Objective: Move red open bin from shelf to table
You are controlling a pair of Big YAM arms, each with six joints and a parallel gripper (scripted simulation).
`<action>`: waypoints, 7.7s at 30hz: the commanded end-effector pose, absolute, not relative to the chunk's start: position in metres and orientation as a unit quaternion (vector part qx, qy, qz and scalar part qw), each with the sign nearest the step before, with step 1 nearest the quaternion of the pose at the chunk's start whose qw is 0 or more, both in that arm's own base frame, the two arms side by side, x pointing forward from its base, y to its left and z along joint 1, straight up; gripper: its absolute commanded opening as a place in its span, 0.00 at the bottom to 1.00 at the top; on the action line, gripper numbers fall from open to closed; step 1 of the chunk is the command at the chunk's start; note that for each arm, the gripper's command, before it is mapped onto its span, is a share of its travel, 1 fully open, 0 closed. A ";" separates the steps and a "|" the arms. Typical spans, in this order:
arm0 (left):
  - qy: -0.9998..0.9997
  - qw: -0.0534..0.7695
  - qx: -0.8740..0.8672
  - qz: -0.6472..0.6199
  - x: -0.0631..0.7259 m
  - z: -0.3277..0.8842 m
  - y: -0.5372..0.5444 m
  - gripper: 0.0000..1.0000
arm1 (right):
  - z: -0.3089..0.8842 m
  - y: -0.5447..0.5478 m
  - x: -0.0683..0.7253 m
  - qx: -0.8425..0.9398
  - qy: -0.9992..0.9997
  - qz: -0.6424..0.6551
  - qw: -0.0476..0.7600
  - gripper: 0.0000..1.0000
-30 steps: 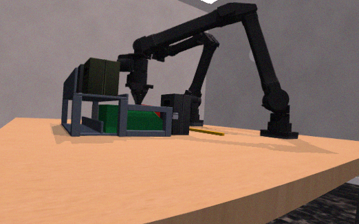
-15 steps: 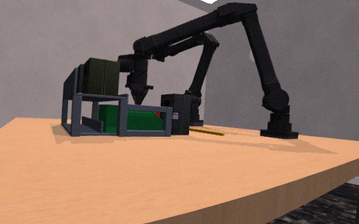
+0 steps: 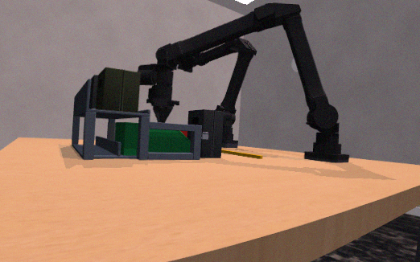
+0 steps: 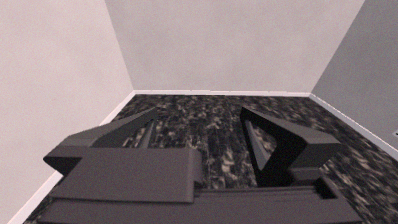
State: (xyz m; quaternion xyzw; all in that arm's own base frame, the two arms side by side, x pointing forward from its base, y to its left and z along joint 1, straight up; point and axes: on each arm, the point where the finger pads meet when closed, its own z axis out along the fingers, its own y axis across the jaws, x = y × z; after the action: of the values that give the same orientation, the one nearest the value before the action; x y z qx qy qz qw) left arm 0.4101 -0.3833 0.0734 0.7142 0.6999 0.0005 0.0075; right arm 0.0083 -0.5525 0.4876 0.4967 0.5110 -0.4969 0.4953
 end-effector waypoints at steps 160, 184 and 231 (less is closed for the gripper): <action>0.699 0.005 0.715 -0.001 0.408 0.058 -0.389 0.00 | 0.501 -0.545 0.003 0.499 0.501 -0.499 0.501 1.00; 0.698 0.000 0.716 0.000 0.407 0.049 -0.387 0.00 | 0.501 -0.545 0.003 0.499 0.501 -0.499 0.501 1.00; 0.699 0.000 0.715 0.001 0.412 0.051 -0.382 0.43 | 0.501 -0.545 0.003 0.499 0.501 -0.499 0.501 1.00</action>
State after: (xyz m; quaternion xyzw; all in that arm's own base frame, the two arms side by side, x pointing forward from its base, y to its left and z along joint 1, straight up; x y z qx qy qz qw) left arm 0.4095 -0.3831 0.0578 0.7143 0.6999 -0.0001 0.0006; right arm 0.0083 -0.5525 0.4876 0.4967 0.5110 -0.4969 0.4953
